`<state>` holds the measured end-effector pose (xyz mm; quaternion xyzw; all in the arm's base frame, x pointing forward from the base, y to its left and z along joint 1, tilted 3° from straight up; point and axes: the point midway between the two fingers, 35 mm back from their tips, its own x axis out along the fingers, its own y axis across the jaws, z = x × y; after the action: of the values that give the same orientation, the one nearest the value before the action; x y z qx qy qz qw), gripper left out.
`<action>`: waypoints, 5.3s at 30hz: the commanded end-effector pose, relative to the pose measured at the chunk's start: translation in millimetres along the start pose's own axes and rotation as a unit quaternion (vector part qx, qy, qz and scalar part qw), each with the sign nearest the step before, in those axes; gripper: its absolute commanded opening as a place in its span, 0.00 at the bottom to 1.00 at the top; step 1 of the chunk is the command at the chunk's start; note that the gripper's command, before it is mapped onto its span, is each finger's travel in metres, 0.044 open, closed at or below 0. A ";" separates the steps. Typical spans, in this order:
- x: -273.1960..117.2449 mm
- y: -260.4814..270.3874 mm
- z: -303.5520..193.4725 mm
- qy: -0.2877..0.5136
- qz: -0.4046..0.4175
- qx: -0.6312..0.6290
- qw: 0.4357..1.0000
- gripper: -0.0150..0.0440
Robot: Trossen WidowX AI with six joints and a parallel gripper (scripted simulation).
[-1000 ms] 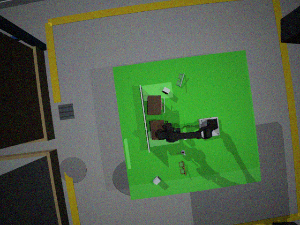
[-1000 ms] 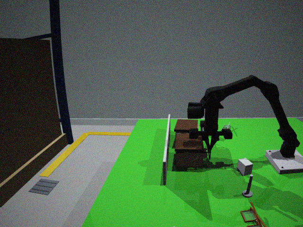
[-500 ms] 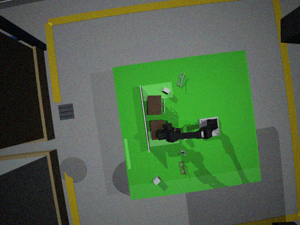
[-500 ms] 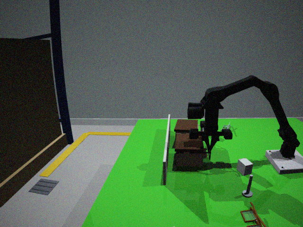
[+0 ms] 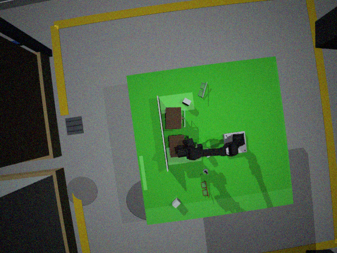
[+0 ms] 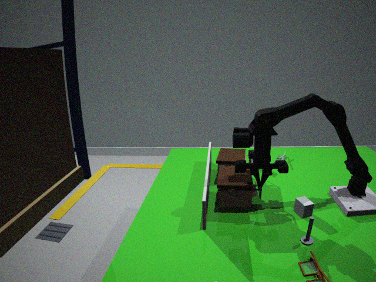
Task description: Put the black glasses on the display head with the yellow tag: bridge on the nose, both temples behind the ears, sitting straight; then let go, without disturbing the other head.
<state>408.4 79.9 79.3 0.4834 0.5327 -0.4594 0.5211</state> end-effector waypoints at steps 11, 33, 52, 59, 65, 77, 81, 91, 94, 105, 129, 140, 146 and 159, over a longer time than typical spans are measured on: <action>1.1 -0.1 -0.5 0.001 -0.001 -0.002 1.000 0.25; 1.1 -0.1 -0.5 0.001 -0.001 -0.002 1.000 0.25; 1.1 -0.1 -0.5 0.001 -0.001 -0.002 1.000 0.25; 1.1 -0.1 -0.5 0.001 -0.001 -0.002 1.000 0.25; 1.1 -0.1 -0.5 0.001 -0.001 -0.002 1.000 0.25; 1.1 -0.1 -0.5 0.001 -0.001 -0.002 1.000 0.25; 1.1 -0.1 -0.5 0.001 -0.001 -0.002 1.000 0.25; 1.1 -0.1 -0.5 0.001 -0.001 -0.002 1.000 0.25; 1.1 -0.1 -0.5 0.001 -0.001 -0.002 1.000 0.25; 1.1 -0.1 -0.5 0.001 -0.001 -0.002 1.000 0.25; 5.6 0.1 -0.5 0.001 -0.001 -0.002 1.000 0.25; 4.0 0.1 0.0 0.000 0.001 0.000 1.000 0.44; 1.6 0.1 -0.1 0.001 0.000 0.000 1.000 0.44; -27.3 -5.2 -1.1 0.007 -0.001 -0.002 1.000 0.44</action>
<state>407.2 79.0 103.2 0.4851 0.5341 -0.4579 0.5193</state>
